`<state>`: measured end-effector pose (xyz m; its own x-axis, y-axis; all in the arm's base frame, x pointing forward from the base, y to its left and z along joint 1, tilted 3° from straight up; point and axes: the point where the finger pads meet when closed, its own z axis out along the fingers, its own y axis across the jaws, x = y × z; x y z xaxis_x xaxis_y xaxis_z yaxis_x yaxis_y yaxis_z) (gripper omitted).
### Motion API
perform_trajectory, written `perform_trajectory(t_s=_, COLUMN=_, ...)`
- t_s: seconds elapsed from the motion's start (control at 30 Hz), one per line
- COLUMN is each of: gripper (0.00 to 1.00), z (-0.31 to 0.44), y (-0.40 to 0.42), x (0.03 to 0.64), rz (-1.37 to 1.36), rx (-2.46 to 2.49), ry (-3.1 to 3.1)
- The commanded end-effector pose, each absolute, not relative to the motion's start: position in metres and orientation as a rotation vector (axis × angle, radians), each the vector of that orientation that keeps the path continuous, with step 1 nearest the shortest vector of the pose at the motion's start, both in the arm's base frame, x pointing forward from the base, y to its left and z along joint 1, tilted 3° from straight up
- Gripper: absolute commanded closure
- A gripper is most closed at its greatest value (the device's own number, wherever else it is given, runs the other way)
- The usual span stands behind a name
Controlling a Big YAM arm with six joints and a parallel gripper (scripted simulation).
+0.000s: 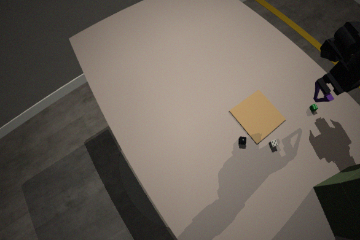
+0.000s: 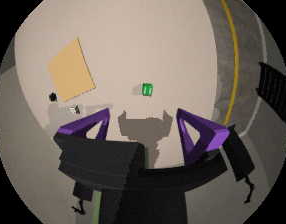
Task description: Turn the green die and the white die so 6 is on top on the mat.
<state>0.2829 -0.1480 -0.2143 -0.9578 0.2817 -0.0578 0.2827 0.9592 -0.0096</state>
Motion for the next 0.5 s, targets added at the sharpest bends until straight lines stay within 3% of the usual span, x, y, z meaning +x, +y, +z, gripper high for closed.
perform_trajectory(t_s=0.0, gripper=0.0, z=-0.2184, y=-0.1553, x=0.2849, rz=-0.03, rx=0.199, ry=3.066)
perform_trajectory(t_s=0.47, gripper=0.0, z=-0.2254, y=-0.1564, x=0.2809, rz=-0.047, rx=-0.545, ry=3.035)
